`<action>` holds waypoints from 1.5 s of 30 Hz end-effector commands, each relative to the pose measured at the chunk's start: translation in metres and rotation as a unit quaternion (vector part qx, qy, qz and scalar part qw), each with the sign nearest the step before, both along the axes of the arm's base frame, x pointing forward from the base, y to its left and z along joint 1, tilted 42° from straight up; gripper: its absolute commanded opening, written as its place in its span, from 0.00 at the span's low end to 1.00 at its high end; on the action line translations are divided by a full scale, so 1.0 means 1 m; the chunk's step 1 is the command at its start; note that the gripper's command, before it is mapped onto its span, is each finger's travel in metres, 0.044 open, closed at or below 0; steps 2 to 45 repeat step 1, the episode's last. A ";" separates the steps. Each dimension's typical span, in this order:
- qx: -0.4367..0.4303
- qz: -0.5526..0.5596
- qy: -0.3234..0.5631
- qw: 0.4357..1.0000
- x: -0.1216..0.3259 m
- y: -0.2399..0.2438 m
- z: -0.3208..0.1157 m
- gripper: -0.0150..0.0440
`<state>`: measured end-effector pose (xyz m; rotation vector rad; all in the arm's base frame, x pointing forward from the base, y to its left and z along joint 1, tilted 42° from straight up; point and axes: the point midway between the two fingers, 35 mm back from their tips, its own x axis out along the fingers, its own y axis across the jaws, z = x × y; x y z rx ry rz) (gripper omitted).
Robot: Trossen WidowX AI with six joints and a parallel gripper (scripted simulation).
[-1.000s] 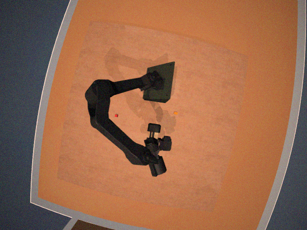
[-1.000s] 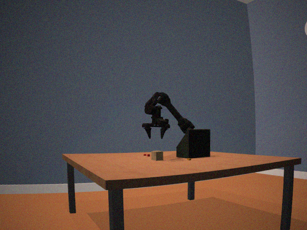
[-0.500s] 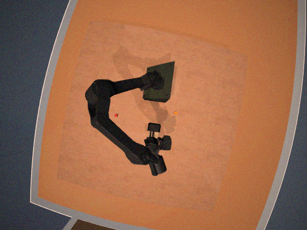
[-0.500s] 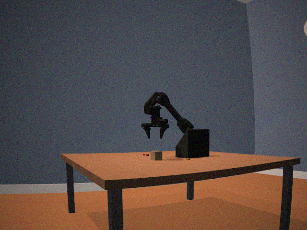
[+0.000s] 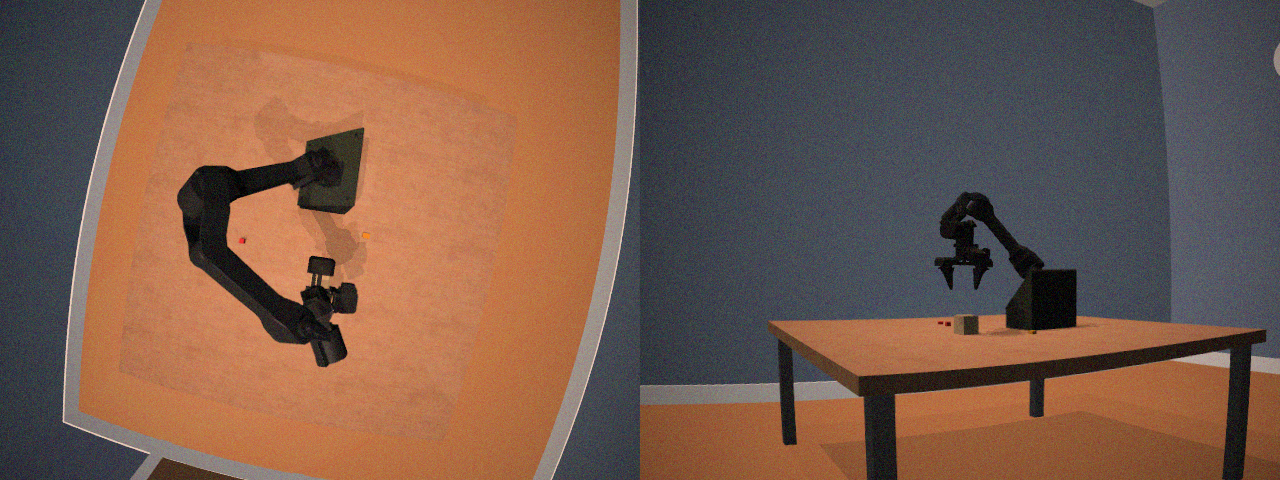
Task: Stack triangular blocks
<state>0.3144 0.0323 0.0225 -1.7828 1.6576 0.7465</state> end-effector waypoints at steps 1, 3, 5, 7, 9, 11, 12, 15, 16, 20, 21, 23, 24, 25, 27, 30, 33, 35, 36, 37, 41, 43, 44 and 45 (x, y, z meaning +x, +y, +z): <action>0.000 0.001 0.000 1.000 0.000 0.000 0.000 1.00; 0.000 0.001 0.000 1.000 0.000 0.000 0.000 1.00; 0.000 0.001 0.000 1.000 0.000 0.000 0.000 1.00; 0.000 0.001 0.000 1.000 0.000 0.000 0.000 1.00; 0.000 0.001 0.000 1.000 0.000 0.000 0.000 1.00; 0.000 0.001 0.000 1.000 0.000 0.000 0.000 1.00; 0.000 0.001 0.000 1.000 0.000 0.000 0.000 1.00; 0.000 0.001 0.000 1.000 0.000 0.000 0.000 1.00; 0.000 0.001 0.000 1.000 0.000 0.000 0.000 1.00; 0.000 0.001 0.000 1.000 0.000 0.000 0.000 1.00; 0.000 0.001 0.000 1.000 0.000 0.000 0.000 1.00; 0.000 0.001 0.000 1.000 0.000 0.000 0.000 1.00; 0.000 0.001 0.000 1.000 0.000 0.000 0.000 1.00; 0.000 0.001 0.000 1.000 0.000 0.000 0.000 1.00; 0.000 0.001 0.000 1.000 0.000 0.000 0.000 1.00; 0.000 0.001 0.000 1.000 0.000 0.000 0.000 1.00; 0.000 0.001 0.000 1.000 0.000 0.000 0.000 1.00; 0.000 0.001 0.000 1.000 0.000 0.000 0.000 1.00; 0.000 0.001 0.000 1.000 0.000 0.000 0.000 1.00; 0.000 0.001 0.000 1.000 0.000 0.000 0.000 1.00; 0.000 0.001 0.000 1.000 0.000 0.000 0.000 1.00; 0.000 0.001 0.000 1.000 0.000 0.000 0.000 1.00; 0.000 0.001 0.000 1.000 0.000 0.000 0.000 1.00; 0.000 0.001 0.000 1.000 0.000 0.000 0.000 1.00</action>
